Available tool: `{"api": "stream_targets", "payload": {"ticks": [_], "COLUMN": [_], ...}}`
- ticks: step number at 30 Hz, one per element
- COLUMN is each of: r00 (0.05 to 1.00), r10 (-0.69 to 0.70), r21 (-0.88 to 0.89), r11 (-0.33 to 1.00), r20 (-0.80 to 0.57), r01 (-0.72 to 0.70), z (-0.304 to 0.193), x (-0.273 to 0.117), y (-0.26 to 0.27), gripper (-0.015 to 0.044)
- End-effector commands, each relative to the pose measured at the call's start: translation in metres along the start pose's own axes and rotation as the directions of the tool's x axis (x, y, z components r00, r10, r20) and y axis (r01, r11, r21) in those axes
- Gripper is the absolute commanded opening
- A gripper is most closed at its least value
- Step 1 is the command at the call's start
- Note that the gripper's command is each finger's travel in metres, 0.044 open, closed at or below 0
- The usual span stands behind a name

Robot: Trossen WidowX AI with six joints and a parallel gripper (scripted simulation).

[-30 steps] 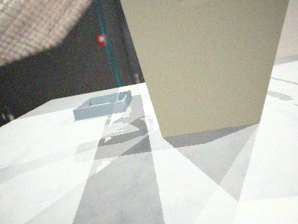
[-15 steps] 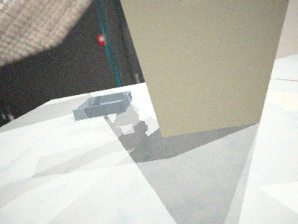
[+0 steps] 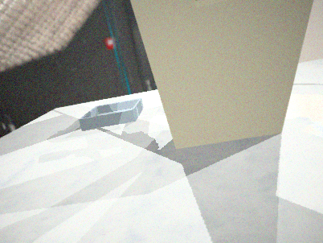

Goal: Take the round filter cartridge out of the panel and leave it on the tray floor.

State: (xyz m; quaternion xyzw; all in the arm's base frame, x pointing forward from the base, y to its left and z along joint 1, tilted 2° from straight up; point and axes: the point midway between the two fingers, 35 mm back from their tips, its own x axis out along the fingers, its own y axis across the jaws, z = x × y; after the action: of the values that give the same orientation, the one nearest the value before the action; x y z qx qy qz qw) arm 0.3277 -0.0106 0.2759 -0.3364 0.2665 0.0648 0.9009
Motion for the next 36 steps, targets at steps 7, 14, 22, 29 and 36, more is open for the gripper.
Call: {"api": "stream_targets", "payload": {"ticks": [7, 14, 22, 29, 36], "r00": [1.0, 1.0, 1.0, 1.0, 1.0], "r10": [-0.002, -0.002, -0.002, -0.002, -0.002], "r21": [-0.33, -0.549, -0.758, -0.893, -0.928], "r11": [0.944, 0.836, 0.652, 0.449, 0.374], "r20": [-0.002, -0.002, -0.002, -0.002, -0.002], "r01": [0.001, 0.0, 0.0, -0.001, -0.001], "z": [0.0004, 0.0004, 0.0004, 0.0003, 0.0003], "x": [0.006, 0.0064, 0.0068, 0.0071, 0.0078], "y": [-0.0007, -0.0007, -0.0007, -0.0007, -0.0008], "gripper": [0.0, 0.0, 0.0, 0.0, 0.0]}}
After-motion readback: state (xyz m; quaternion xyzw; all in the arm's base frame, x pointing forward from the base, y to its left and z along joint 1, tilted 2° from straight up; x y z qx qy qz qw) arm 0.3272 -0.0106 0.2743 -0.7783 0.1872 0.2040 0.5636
